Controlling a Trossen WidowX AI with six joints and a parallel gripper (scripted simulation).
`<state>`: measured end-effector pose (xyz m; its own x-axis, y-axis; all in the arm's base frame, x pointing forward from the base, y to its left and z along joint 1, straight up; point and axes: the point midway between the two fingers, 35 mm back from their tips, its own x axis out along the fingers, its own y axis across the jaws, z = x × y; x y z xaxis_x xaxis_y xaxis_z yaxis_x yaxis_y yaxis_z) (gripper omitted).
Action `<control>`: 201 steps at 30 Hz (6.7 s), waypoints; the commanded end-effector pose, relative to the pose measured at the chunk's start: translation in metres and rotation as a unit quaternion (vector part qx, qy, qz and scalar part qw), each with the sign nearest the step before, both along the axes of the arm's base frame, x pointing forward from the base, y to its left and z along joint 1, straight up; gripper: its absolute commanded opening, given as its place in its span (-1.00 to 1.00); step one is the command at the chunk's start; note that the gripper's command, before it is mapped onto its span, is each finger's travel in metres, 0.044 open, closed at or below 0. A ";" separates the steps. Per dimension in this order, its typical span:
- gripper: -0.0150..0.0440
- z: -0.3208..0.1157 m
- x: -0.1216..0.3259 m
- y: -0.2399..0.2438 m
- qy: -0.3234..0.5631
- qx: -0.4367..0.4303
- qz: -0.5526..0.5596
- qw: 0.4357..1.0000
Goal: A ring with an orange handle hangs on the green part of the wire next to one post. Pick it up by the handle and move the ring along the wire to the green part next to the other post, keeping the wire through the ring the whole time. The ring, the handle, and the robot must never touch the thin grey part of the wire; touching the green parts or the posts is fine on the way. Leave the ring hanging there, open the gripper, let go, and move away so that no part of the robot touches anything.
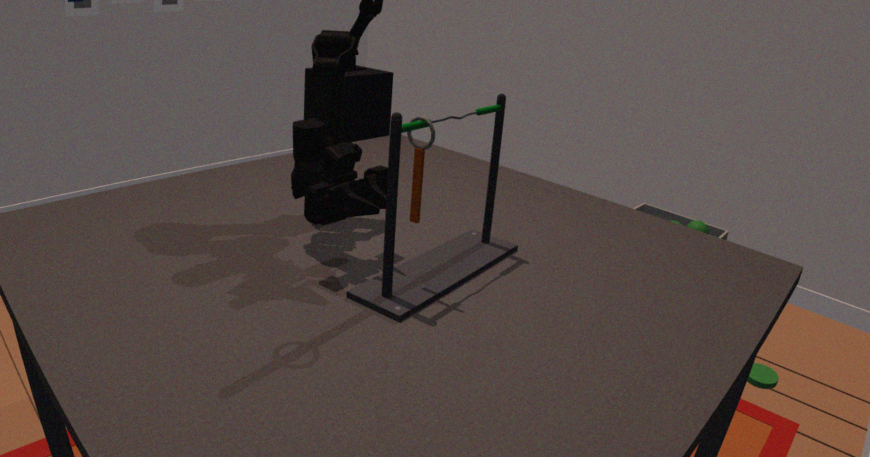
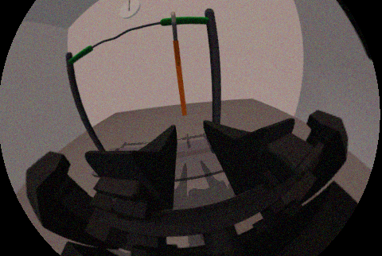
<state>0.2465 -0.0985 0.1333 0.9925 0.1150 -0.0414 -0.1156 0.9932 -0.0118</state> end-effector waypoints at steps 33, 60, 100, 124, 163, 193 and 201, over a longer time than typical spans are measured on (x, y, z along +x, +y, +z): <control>0.05 0.018 0.053 0.004 -0.027 0.003 0.001 1.000; 0.05 0.017 0.087 0.012 -0.029 0.003 0.001 1.000; -1.00 0.016 0.086 0.013 -0.027 0.003 0.004 1.000; -1.00 0.030 0.087 0.012 -0.028 0.003 0.004 1.000; -1.00 0.030 0.084 0.035 -0.027 0.004 0.005 1.000; -1.00 0.030 0.080 0.069 -0.024 0.022 -0.010 0.999; -1.00 0.031 0.080 0.078 -0.024 0.026 -0.019 0.999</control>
